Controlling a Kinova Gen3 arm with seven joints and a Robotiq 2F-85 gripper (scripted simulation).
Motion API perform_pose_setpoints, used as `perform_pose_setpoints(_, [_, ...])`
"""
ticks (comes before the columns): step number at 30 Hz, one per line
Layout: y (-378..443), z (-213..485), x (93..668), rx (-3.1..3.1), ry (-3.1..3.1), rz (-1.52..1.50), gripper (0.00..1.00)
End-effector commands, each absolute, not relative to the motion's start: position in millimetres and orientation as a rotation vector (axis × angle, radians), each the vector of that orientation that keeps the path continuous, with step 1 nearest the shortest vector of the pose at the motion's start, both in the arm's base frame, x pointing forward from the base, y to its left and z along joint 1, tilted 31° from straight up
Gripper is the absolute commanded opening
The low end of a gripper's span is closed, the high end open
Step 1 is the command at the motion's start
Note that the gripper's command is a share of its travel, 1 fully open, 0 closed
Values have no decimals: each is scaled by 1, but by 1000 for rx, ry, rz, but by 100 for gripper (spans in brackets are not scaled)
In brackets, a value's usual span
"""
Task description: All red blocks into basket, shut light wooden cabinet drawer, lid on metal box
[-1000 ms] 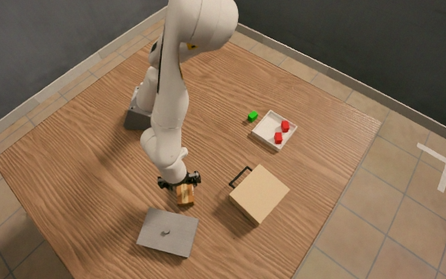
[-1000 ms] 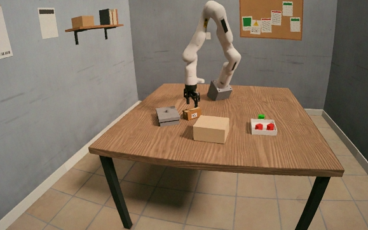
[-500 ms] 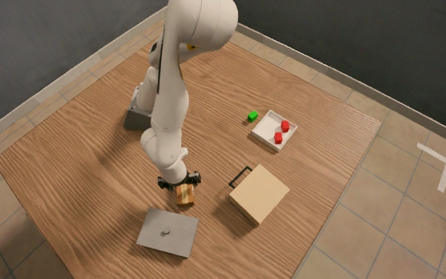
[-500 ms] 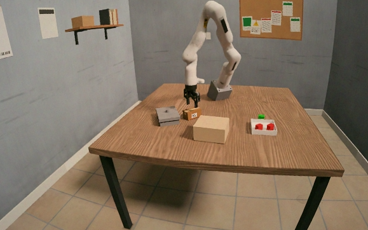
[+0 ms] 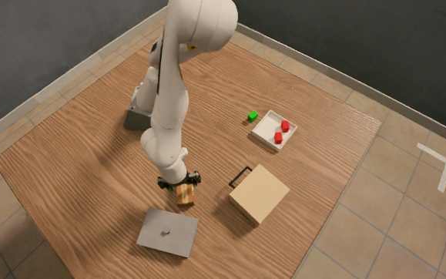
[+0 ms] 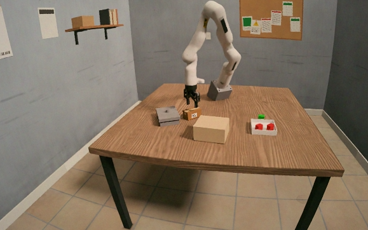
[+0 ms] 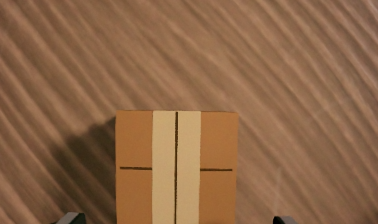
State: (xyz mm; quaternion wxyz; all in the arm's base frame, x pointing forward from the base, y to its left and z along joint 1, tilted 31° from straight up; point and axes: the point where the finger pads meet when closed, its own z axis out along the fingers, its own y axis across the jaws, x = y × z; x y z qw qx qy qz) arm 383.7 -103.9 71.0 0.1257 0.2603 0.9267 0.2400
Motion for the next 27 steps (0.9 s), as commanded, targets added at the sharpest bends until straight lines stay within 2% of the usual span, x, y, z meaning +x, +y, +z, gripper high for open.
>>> perform_pose_setpoints(1, [-105,69,382,764,2699,697,93])
perform_pose_setpoints(27, [-107,68,382,763,2698,696,93])
